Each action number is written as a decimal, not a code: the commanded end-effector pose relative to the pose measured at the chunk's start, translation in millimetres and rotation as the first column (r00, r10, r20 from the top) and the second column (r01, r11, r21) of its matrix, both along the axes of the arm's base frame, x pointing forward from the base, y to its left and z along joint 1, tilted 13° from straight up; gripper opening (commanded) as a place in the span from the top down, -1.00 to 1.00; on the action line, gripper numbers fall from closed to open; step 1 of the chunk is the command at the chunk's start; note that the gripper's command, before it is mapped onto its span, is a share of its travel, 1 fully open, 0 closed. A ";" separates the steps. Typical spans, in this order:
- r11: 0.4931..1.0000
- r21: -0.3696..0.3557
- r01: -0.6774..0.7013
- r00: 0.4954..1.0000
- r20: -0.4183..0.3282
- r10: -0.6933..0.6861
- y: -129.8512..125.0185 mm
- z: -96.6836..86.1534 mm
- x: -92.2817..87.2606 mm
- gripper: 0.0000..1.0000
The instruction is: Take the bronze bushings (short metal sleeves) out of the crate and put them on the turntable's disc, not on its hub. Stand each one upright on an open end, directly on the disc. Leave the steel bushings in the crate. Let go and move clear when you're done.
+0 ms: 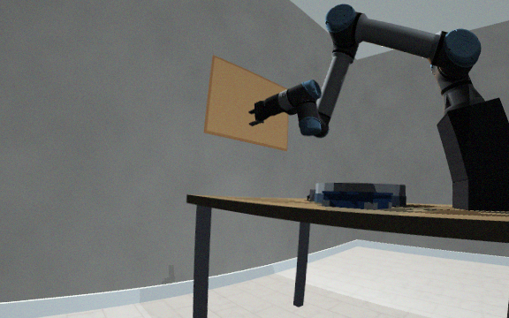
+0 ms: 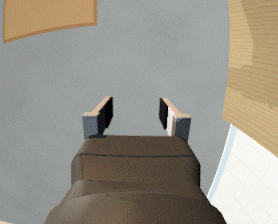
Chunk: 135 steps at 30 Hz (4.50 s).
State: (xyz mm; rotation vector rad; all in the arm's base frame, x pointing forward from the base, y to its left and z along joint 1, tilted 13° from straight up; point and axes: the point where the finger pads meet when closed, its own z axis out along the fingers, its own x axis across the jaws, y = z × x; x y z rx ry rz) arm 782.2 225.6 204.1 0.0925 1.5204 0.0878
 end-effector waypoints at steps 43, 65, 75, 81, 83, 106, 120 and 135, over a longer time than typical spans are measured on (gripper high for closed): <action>0.970 0.150 0.193 0.923 -0.363 -0.128 -167.3 -67.7 -14.1 -1.00; 0.731 0.326 0.600 0.627 -0.758 -0.177 -325.0 -169.5 -159.1 -1.00; 0.542 0.345 0.766 0.481 -0.867 -0.128 -351.3 -205.8 -244.3 -1.00; 0.398 0.335 0.854 0.394 -0.916 -0.076 -354.6 -225.2 -300.2 -1.00; 0.348 0.327 0.879 0.367 -0.929 -0.055 -353.5 -231.0 -318.5 -1.00; 0.013 0.230 0.973 0.228 -0.968 0.104 -322.8 -258.7 -426.3 -1.00; 0.013 0.230 0.973 0.228 -0.968 0.104 -322.8 -258.7 -426.3 0.30; 0.013 0.230 0.973 0.228 -0.968 0.104 -322.8 -258.7 -426.3 0.30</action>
